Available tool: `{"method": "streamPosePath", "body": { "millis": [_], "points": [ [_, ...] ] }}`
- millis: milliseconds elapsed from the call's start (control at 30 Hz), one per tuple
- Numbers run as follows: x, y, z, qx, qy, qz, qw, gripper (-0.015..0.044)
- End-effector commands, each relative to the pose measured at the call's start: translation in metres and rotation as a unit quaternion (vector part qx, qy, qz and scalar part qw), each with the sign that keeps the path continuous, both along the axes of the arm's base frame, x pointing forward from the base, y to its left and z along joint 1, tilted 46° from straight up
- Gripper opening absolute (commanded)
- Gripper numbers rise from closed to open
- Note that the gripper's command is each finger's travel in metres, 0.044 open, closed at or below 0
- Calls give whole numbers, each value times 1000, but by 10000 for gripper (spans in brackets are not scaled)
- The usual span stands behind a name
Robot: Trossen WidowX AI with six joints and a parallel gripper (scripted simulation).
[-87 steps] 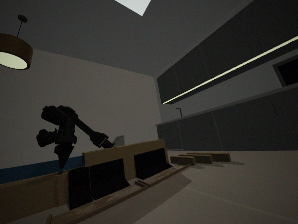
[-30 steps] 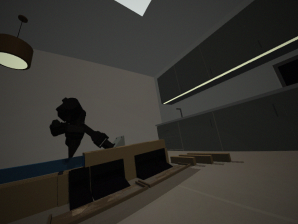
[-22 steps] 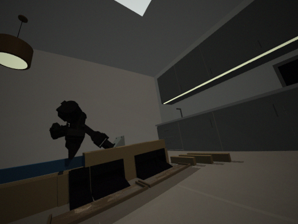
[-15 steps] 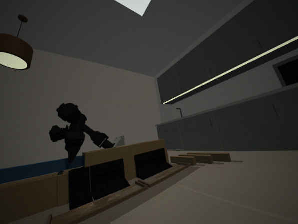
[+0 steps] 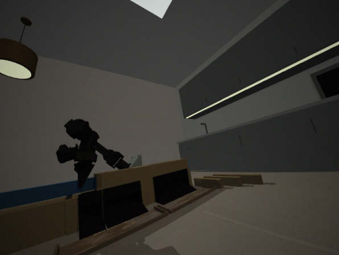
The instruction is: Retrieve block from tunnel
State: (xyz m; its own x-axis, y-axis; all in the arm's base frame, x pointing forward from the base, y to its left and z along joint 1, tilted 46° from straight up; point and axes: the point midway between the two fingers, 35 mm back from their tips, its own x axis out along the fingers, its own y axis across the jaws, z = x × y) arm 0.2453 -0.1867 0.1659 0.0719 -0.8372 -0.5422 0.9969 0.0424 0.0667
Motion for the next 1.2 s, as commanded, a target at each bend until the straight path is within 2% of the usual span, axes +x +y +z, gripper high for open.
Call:
{"method": "streamPosePath", "body": {
  "millis": [0, 67, 167, 200, 900, 1167],
  "points": [
    [0, 0, 1, 0, -1, -1, 1000, 99],
    [0, 0, 1, 0, -1, -1, 1000, 46],
    [0, 0, 1, 0, -1, -1, 1000, 26],
    [0, 0, 1, 0, -1, -1, 1000, 0],
    [-4, -45, 39, 0, 1, 1, 1000, 0],
    [-4, -46, 40, 0, 1, 1, 1000, 0]
  ]
}}
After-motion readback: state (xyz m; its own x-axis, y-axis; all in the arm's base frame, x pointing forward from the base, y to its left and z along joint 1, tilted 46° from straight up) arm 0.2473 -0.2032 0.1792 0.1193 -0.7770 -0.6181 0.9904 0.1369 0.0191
